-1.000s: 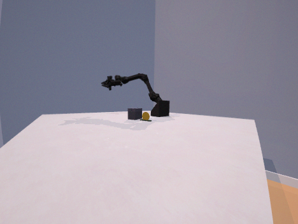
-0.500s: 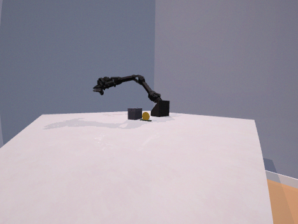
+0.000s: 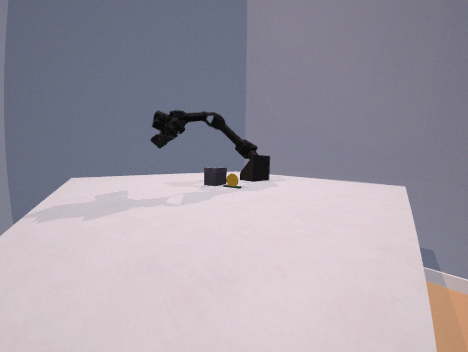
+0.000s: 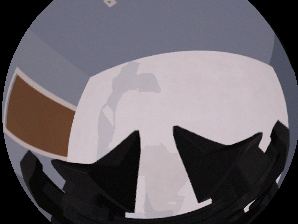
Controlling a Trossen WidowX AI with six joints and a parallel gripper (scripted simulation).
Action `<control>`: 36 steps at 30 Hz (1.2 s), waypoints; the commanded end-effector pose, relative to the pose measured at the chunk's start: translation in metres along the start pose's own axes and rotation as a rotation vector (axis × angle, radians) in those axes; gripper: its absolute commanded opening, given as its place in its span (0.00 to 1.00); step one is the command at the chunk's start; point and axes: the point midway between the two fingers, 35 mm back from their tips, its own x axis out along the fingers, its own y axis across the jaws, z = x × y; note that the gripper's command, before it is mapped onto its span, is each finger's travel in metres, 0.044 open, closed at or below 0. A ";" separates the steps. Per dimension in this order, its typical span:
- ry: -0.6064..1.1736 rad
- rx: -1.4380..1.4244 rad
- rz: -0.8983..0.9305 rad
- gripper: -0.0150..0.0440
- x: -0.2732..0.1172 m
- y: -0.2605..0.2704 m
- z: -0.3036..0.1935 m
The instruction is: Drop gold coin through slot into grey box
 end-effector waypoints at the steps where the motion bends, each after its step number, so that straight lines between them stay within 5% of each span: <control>1: 0.151 -0.169 0.072 0.53 0.029 0.056 -0.021; 9: 0.489 -0.692 0.203 0.53 0.059 0.176 -0.082; 19: 0.903 -1.511 0.277 0.53 0.045 0.271 -0.172; 36: 0.912 -1.525 0.276 0.53 0.075 0.254 -0.203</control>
